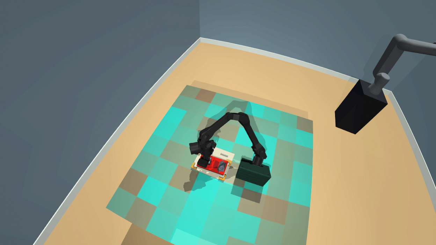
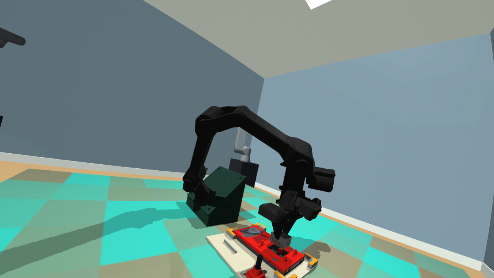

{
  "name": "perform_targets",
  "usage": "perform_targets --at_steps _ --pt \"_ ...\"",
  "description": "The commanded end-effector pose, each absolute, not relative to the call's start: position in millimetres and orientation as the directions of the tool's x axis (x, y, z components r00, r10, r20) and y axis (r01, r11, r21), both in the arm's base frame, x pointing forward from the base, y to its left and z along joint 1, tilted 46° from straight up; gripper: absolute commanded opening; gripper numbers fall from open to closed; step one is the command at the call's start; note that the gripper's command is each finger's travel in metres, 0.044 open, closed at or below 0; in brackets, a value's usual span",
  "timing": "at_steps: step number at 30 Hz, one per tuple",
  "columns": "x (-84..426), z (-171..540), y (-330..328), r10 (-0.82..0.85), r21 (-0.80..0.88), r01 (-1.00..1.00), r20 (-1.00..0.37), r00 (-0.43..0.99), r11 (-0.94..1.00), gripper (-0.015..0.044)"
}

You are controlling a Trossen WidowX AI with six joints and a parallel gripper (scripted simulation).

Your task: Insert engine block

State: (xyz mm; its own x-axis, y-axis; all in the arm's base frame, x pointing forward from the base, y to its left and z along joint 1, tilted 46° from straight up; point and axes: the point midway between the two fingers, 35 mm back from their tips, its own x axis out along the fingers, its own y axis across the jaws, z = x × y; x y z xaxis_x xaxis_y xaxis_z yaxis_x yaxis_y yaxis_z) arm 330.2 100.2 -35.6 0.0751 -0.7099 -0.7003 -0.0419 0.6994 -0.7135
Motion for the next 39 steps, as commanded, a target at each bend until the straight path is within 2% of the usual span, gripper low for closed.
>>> perform_targets --at_steps 1,3,10,27,39 --pt "330.2 -36.3 100.4 -0.709 -0.709 -0.166 -0.702 0.074 0.685 0.0159" --pt "330.1 -36.3 100.4 -0.709 -0.705 -0.218 -0.702 0.074 0.675 0.0159" --pt "330.5 -36.1 100.3 -0.709 -0.709 -0.172 -0.702 0.074 0.684 0.0159" --pt "330.9 -37.1 99.2 -0.709 -0.706 0.062 -0.702 0.074 0.705 0.0159" --pt "330.9 -38.5 97.8 -0.709 -0.710 -0.161 -0.701 0.074 0.686 0.0159"
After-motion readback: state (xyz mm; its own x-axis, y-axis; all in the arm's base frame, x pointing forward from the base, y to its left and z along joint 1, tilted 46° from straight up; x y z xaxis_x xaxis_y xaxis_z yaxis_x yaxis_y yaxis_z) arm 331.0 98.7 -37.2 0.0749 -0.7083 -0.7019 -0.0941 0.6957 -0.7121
